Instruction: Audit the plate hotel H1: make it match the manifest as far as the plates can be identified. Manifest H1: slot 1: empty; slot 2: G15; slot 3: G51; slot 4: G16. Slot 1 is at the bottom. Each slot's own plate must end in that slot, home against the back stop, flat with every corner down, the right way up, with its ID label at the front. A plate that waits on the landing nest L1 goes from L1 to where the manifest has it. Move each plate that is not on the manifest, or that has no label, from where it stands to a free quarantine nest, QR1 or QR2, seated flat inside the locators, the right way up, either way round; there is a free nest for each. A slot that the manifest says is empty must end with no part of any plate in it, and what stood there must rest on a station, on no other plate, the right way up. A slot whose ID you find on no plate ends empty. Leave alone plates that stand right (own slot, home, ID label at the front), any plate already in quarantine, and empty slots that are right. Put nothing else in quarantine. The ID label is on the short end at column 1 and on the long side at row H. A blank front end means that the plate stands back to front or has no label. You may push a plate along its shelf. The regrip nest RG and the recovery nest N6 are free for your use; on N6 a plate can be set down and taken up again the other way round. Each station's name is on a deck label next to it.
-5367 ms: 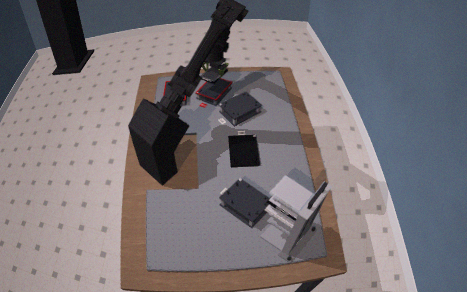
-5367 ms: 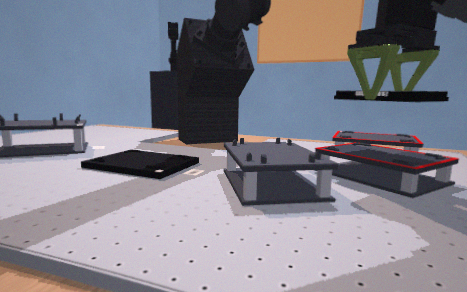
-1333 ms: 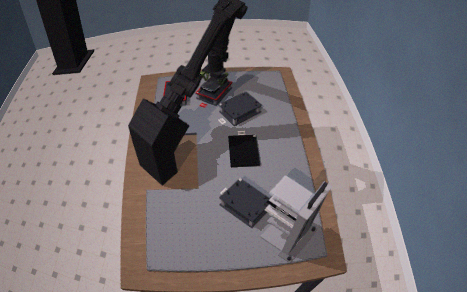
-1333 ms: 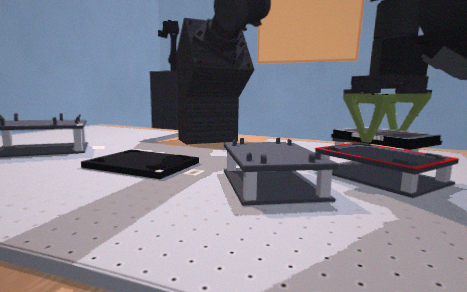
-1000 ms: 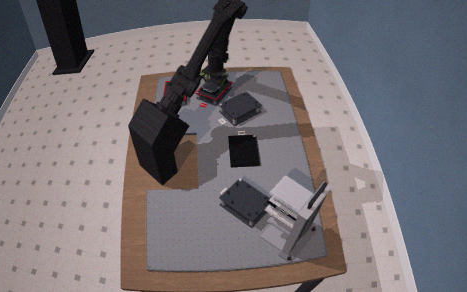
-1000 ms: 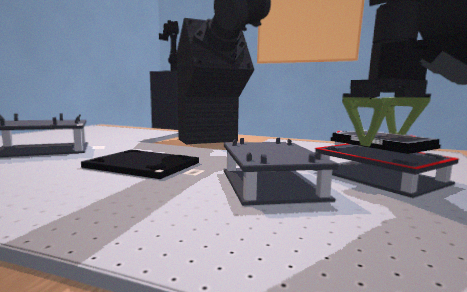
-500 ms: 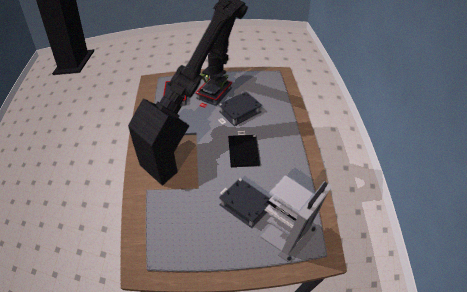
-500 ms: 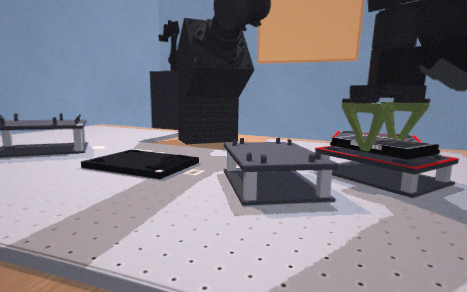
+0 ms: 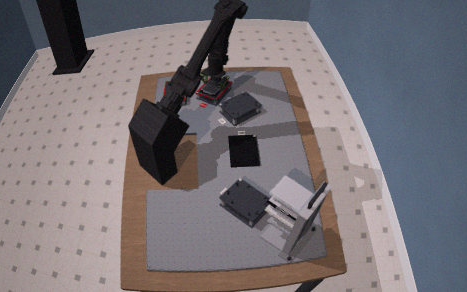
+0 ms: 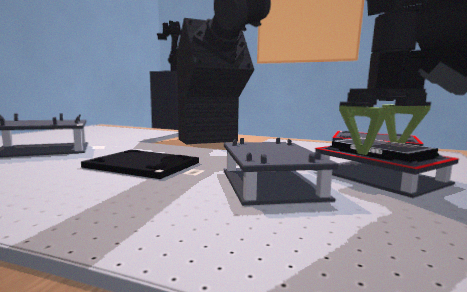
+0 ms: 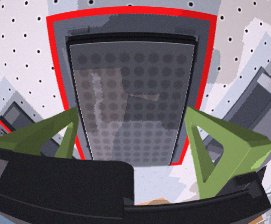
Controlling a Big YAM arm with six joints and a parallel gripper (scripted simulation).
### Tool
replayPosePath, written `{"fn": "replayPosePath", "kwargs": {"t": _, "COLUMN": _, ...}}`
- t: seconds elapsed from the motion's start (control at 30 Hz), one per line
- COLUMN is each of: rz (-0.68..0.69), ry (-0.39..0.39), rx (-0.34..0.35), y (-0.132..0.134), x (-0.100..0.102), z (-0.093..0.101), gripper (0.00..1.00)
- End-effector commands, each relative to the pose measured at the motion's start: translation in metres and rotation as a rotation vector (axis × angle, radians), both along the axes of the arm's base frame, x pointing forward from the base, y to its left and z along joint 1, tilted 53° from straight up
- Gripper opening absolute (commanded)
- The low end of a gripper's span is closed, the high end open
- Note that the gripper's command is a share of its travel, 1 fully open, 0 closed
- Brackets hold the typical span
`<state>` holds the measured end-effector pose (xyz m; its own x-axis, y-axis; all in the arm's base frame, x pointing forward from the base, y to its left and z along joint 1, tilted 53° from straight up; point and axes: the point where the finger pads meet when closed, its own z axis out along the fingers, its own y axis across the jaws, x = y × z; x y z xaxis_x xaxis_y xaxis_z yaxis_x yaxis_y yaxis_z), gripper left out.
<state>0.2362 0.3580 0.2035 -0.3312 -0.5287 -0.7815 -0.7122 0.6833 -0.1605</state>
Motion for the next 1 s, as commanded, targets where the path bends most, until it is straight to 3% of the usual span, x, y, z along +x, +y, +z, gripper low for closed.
{"fn": "replayPosePath", "kwargs": {"t": 0.0, "rz": 0.004, "ry": -0.013, "rx": 0.022, "y": 0.004, "x": 0.001, "z": 0.012, "gripper": 1.0}}
{"fn": "replayPosePath", "kwargs": {"t": 0.27, "rz": 0.004, "ry": -0.013, "rx": 0.022, "y": 0.004, "x": 0.001, "z": 0.012, "gripper": 1.0}}
{"fn": "replayPosePath", "kwargs": {"t": 0.3, "rz": 0.012, "ry": -0.023, "rx": 0.031, "y": 0.003, "x": -0.003, "z": 0.024, "gripper": 1.0}}
{"fn": "replayPosePath", "kwargs": {"t": 0.97, "rz": 0.007, "ry": -0.016, "rx": 0.05, "y": -0.023, "x": -0.038, "z": 0.06, "gripper": 1.0}}
